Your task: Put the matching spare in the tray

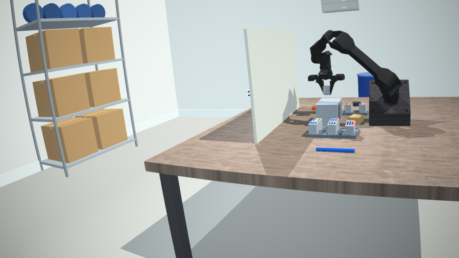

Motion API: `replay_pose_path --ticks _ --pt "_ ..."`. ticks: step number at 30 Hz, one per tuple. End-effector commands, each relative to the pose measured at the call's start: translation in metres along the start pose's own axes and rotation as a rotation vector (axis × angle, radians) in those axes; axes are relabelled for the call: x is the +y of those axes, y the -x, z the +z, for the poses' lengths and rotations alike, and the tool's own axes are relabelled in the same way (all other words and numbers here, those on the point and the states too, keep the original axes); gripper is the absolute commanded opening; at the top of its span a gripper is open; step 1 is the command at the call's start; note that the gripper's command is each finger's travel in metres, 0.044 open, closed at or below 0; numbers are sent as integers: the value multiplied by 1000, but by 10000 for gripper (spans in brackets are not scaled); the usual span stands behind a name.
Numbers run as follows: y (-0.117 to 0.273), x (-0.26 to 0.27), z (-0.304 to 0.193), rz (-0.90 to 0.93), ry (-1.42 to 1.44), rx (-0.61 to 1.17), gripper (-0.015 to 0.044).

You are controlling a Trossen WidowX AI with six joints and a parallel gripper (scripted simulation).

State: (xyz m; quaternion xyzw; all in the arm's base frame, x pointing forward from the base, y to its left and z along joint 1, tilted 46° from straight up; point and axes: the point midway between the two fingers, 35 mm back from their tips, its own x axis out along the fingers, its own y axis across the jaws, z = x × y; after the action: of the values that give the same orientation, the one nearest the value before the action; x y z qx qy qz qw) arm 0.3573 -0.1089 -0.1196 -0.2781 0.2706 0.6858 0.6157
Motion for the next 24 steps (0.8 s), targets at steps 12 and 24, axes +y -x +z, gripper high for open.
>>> replay_pose_path --ticks 12,24 --pt "-16 -1 0 -3 -3 -3 0" --pt "-28 -1 1 -3 -3 -4 0"
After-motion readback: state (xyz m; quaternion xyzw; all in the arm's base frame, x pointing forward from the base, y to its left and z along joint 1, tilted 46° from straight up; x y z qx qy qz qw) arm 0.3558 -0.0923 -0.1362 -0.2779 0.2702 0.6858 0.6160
